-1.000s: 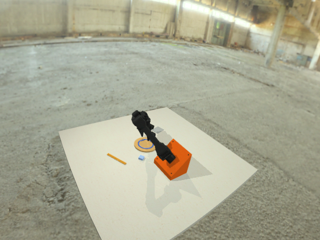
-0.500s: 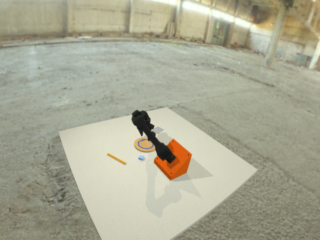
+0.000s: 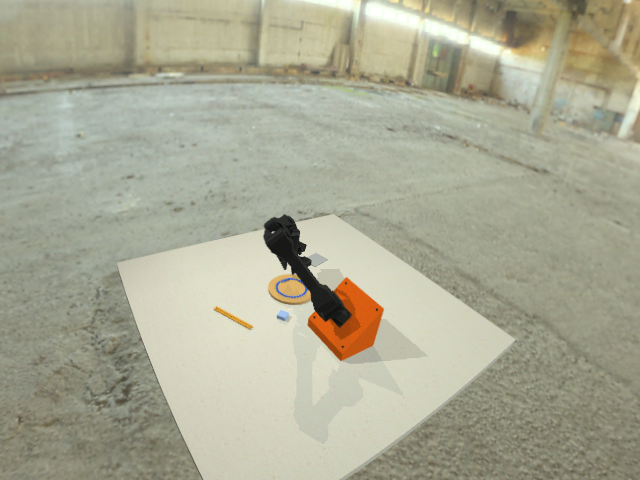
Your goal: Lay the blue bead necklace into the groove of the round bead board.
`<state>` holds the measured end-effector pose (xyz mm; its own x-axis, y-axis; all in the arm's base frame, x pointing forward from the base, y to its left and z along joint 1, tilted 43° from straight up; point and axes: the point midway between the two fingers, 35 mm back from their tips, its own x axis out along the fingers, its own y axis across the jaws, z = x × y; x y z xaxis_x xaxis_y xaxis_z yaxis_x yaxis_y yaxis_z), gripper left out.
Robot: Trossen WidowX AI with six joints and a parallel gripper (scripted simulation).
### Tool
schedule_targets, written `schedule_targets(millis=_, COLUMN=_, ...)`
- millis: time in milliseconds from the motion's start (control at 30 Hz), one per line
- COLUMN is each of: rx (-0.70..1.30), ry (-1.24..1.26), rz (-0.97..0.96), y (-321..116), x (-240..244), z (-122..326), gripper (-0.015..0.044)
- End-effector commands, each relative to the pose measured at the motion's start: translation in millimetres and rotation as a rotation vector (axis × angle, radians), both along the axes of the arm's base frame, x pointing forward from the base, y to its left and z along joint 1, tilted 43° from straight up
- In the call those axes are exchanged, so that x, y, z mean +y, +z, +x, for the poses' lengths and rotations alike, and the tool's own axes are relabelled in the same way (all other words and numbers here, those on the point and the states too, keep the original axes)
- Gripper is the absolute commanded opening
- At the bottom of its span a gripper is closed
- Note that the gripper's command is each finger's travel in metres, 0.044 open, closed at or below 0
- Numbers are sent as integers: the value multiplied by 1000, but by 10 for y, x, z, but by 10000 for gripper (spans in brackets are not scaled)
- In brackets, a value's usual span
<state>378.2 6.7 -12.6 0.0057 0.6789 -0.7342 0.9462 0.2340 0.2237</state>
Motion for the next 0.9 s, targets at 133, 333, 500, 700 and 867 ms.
schedule_targets(millis=133, rx=-5, ry=13, rz=-3, y=-96, x=104, z=-5, gripper=120)
schedule_targets(millis=333, rx=-17, ry=8, rz=-5, y=-69, x=70, z=23, gripper=120)
schedule_targets(millis=500, rx=-13, ry=10, rz=-4, y=-127, x=126, z=17, gripper=120)
schedule_targets(millis=700, rx=-9, ry=11, rz=-3, y=-197, x=194, z=8, gripper=120)
schedule_targets(millis=867, rx=-6, ry=13, rz=-2, y=-255, x=252, z=-3, gripper=120)
